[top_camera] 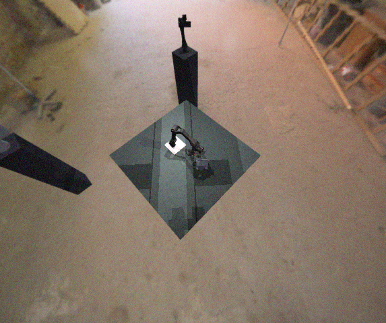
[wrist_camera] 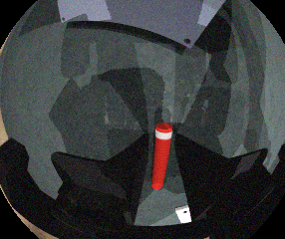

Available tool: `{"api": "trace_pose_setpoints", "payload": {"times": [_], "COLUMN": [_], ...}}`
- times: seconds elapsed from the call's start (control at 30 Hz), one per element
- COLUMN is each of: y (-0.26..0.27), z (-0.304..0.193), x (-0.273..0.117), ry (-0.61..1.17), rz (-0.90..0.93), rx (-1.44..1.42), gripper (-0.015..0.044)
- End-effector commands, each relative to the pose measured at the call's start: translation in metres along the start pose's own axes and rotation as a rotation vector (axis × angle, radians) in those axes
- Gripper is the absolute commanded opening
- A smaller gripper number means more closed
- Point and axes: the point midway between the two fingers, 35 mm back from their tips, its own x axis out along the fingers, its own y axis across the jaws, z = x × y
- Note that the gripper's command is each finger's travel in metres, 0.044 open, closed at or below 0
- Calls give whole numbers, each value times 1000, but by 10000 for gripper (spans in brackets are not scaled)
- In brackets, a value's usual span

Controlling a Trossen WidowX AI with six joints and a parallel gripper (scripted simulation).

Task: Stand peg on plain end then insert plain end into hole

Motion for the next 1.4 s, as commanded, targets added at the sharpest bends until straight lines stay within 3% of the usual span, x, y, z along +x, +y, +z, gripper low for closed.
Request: {"api": "trace_pose_setpoints", "payload": {"times": [0.0, 0.33, 1.37], "y": [-1, -1, 0], "z": [1, 1, -10], "x": [1, 1, -14], "ry": [-4, -4, -231], "rz": [-5, -5, 0], "rx": [-4, -4, -1], "gripper": [110, 51, 51]}}
